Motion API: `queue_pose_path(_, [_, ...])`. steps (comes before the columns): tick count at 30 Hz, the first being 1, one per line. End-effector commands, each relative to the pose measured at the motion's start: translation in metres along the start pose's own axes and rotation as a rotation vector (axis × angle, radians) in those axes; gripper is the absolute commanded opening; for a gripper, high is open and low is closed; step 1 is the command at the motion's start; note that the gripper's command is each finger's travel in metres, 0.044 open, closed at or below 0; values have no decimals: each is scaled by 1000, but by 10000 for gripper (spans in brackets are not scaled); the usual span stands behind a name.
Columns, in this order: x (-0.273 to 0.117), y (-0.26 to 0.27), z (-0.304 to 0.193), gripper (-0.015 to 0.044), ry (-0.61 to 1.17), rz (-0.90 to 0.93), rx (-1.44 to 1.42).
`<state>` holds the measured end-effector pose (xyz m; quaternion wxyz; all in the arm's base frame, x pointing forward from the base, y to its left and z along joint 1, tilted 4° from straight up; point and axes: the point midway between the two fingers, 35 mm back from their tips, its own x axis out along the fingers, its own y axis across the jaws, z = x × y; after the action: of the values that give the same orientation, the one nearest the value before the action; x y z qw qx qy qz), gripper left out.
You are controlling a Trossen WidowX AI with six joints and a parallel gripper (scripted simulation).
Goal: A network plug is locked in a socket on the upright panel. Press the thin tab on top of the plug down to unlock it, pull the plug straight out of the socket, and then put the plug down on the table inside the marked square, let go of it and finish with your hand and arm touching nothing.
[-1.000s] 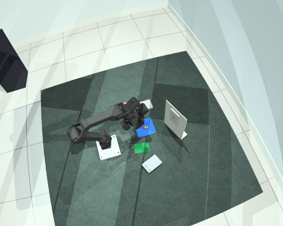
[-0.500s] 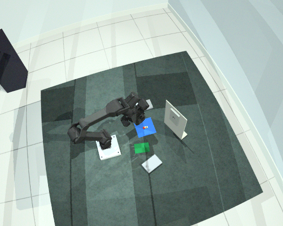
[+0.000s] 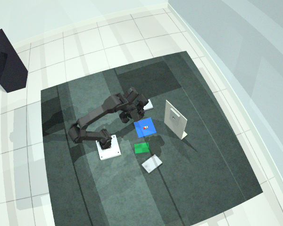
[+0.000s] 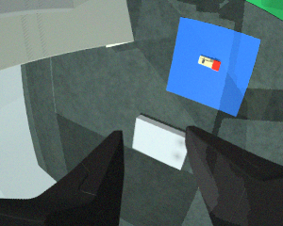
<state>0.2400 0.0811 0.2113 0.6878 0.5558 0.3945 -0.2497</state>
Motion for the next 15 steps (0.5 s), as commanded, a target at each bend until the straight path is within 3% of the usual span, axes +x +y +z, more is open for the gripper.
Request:
queue_pose_path(1, [-13,8,0,156,-2,9,5])
queue_pose_path(5, [-17,10,1,156,-2,9,6])
queue_pose_path(15, [-17,10,1,419,-2,9,6])
